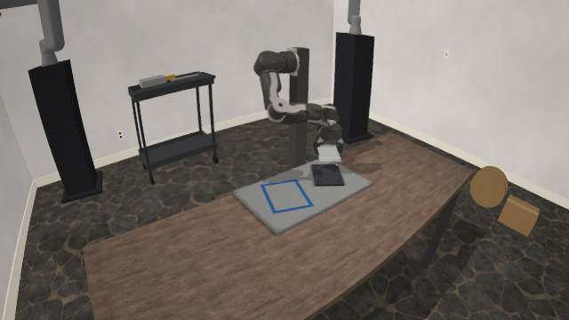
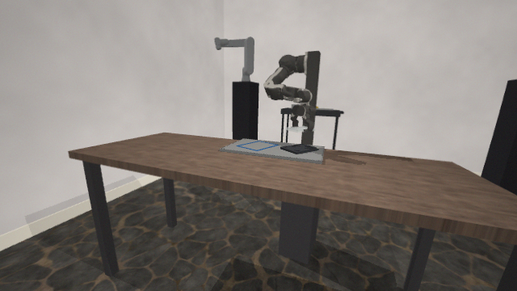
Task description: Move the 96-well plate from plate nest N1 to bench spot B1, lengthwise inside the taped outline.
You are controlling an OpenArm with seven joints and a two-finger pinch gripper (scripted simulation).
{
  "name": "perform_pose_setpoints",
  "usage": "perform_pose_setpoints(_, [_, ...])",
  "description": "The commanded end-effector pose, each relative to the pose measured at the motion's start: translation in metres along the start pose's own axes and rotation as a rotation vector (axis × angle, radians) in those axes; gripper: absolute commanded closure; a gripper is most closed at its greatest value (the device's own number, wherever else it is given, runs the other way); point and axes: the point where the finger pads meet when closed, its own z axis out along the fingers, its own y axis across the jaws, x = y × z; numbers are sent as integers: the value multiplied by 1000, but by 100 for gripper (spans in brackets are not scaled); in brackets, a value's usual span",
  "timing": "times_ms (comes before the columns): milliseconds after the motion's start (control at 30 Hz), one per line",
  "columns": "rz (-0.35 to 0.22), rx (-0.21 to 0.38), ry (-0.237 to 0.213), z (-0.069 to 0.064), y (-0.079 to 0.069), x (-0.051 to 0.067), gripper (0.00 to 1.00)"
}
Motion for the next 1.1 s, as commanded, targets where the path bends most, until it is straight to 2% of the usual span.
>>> perform_pose_setpoints(0, [-5,-11,-4,0,2,0,100])
perform_pose_setpoints(300, [-5,-11,-4,0,2,0,100])
perform_pose_setpoints(467, [-262,-11,-3,2,-30,-26,100])
perform_pose_setpoints(867, [-262,-11,-3,2,-30,-26,100])
perform_pose_setpoints(1033, [-277,-12,-4,5,-61,-52,100])
perform_pose_setpoints(1067, [-277,-12,-4,5,-61,-52,100])
